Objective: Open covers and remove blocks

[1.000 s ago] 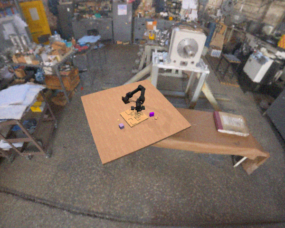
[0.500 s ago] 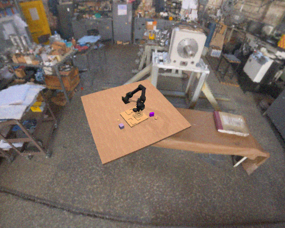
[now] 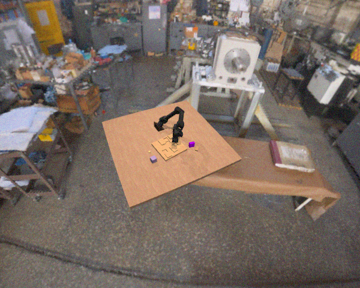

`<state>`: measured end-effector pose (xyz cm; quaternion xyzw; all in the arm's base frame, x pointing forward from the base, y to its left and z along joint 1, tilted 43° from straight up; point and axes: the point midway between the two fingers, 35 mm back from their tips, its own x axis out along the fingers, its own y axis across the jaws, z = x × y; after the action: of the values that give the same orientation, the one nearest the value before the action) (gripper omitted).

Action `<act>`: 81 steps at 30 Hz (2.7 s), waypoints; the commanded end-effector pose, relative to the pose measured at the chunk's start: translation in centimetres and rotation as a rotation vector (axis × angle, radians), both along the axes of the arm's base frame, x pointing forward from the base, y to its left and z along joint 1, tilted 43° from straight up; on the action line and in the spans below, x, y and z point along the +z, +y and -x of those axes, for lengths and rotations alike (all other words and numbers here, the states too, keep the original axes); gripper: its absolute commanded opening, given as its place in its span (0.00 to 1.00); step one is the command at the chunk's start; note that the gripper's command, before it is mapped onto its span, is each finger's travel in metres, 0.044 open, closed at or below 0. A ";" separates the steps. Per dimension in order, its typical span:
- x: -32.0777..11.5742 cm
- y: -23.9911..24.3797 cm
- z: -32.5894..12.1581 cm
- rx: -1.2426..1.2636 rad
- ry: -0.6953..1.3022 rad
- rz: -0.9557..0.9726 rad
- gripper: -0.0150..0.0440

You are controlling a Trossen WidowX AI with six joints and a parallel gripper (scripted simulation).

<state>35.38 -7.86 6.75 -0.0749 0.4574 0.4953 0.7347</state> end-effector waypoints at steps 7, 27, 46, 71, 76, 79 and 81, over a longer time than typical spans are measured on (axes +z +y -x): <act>0.2 0.0 -0.1 0.559 -0.512 0.071 0.25; -1.3 1.2 -0.3 0.559 -0.513 0.071 0.25; -3.9 3.9 -0.8 0.559 -0.514 0.069 0.25; -4.2 4.8 -0.5 0.558 -0.514 0.069 0.25; -4.2 4.8 -0.5 0.558 -0.514 0.068 0.25; -4.2 4.8 -0.5 0.558 -0.514 0.068 0.25; -4.2 4.8 -0.4 0.558 -0.514 0.068 0.25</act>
<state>35.88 -3.21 2.58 -0.3455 0.2375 0.6248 0.6586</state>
